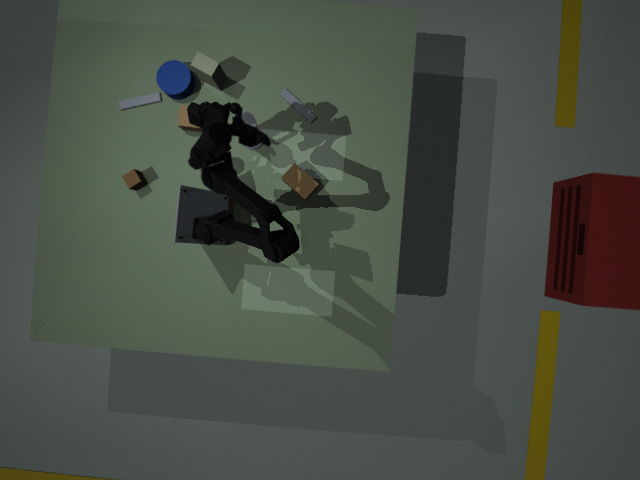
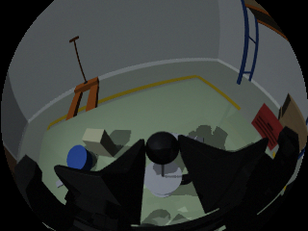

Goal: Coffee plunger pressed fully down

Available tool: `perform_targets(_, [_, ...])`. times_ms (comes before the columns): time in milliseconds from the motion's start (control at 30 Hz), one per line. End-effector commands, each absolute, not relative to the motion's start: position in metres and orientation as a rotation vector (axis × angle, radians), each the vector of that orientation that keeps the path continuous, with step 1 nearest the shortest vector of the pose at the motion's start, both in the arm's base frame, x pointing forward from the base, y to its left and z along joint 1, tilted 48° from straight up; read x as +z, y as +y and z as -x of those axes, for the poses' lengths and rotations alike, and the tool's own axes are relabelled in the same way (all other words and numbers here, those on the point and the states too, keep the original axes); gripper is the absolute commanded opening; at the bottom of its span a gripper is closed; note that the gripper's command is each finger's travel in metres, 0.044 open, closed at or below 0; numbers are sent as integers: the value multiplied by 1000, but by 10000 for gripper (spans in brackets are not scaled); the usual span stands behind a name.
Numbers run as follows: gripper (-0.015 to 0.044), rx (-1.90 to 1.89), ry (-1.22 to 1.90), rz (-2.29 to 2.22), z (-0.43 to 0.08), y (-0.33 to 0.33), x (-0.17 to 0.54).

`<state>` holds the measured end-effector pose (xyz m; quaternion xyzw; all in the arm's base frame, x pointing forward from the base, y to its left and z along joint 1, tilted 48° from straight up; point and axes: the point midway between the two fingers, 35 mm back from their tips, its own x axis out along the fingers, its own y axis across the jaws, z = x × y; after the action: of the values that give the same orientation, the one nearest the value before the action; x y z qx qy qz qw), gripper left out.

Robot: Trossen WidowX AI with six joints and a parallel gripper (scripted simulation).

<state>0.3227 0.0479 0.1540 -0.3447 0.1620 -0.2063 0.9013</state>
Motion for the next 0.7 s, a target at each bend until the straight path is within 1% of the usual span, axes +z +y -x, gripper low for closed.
perform_targets(0, [128,-426,359,728,-323,39,141])
perform_targets(667, [128,-425,361,728,-330,16,117])
